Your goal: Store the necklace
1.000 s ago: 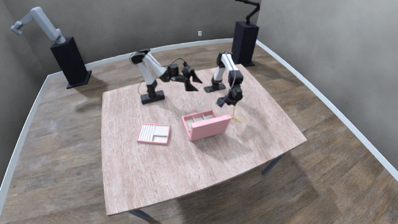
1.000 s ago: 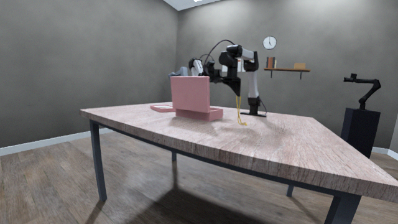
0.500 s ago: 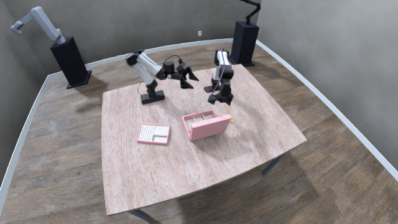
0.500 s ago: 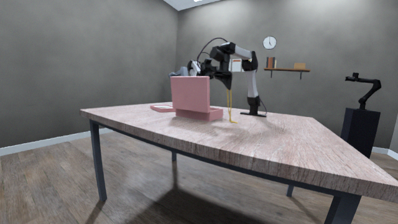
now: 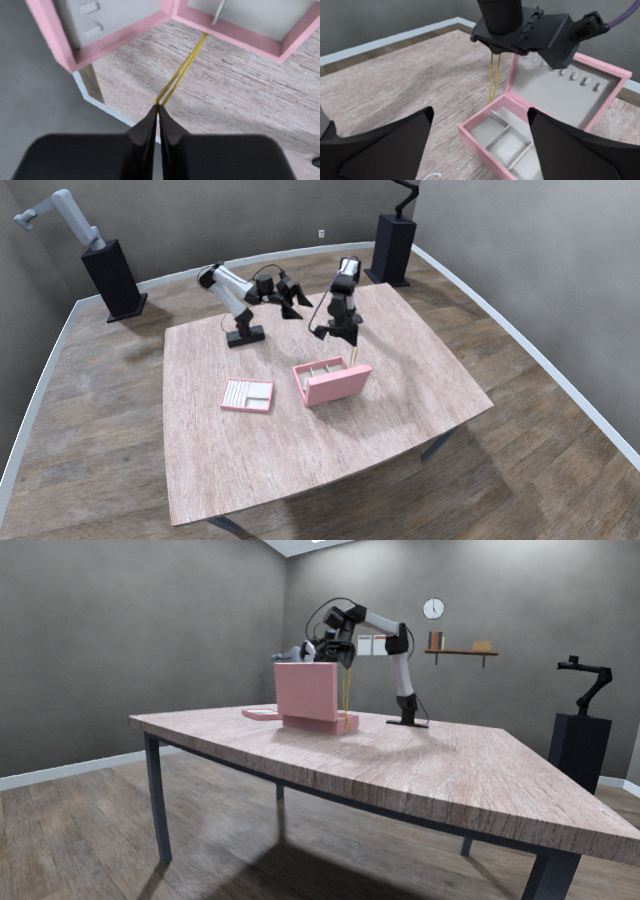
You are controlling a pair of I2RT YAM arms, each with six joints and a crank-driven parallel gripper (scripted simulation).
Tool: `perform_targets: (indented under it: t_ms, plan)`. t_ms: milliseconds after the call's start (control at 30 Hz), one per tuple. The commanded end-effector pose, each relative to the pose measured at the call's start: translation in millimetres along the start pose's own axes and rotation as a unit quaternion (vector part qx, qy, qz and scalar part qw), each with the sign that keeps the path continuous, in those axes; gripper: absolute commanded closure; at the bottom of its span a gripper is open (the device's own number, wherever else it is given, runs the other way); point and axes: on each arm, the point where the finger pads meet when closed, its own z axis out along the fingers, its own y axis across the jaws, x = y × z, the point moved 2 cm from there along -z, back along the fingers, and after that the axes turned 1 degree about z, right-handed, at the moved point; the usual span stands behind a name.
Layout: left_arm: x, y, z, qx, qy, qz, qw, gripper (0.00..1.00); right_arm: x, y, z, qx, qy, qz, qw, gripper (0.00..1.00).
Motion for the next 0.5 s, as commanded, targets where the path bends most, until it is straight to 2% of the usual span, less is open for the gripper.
perform_targets:
  t_ms: [0,333,467]
  plan:
    - [-19.7,17.5,-10.6,-0.052,-0.001,-0.004,0.999,1.00,-15.3,-8.1,-3.6,0.014,-0.007,-0.005,1.000,0.00]
    - [-62.8,26.4,-30.3,-0.112,-0.010,0.026,0.993,1.00,-36.2,-22.5,-20.2,0.034,-0.018,-0.008,0.999,0.00]
    - [-69.4,27.5,-33.1,-0.120,-0.010,0.031,0.992,1.00,-40.8,-25.3,-23.7,0.038,-0.020,-0.008,0.999,0.00]
